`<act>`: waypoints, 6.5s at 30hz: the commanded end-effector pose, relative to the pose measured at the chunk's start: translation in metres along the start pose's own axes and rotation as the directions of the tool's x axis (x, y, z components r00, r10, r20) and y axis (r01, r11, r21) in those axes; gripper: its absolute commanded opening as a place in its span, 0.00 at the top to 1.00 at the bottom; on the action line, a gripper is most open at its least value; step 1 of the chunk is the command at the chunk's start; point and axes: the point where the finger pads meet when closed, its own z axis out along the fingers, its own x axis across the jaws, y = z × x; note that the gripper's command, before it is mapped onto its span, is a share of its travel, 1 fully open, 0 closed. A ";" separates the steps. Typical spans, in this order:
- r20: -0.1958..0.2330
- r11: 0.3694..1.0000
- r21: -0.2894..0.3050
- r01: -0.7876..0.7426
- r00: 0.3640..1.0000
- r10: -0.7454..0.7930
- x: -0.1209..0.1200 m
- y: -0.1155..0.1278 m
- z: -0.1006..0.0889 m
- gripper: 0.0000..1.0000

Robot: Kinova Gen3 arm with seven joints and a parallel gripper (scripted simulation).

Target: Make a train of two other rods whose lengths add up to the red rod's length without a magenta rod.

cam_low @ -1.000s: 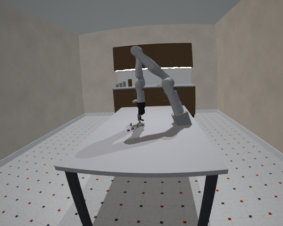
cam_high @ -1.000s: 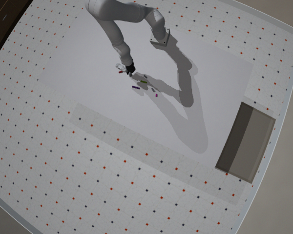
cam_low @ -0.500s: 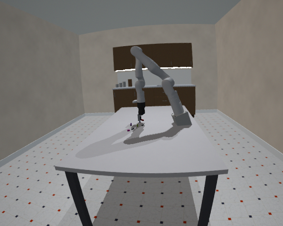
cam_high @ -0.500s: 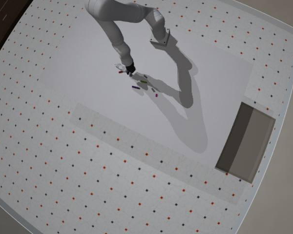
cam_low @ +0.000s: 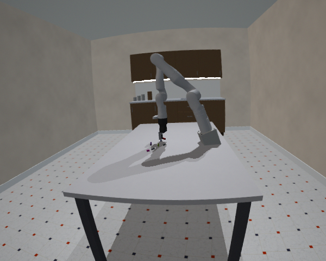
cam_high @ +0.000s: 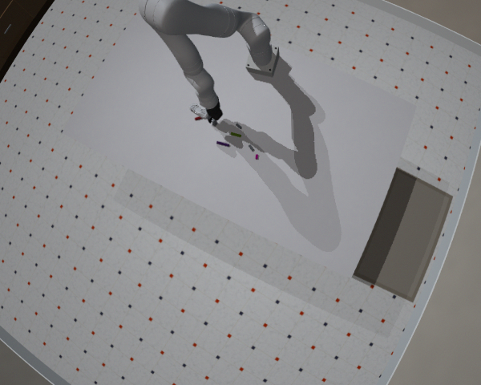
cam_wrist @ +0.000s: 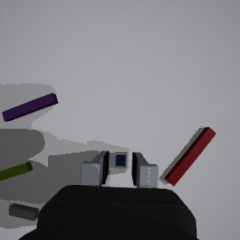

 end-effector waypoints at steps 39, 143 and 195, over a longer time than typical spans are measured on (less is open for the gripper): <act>0.000 1.000 0.001 0.000 1.000 0.000 0.000 0.000 0.016 0.46; 0.000 1.000 0.001 0.000 1.000 0.000 0.000 0.000 -0.061 0.76; 0.000 1.000 0.001 -0.009 1.000 0.009 0.046 -0.074 -0.083 0.76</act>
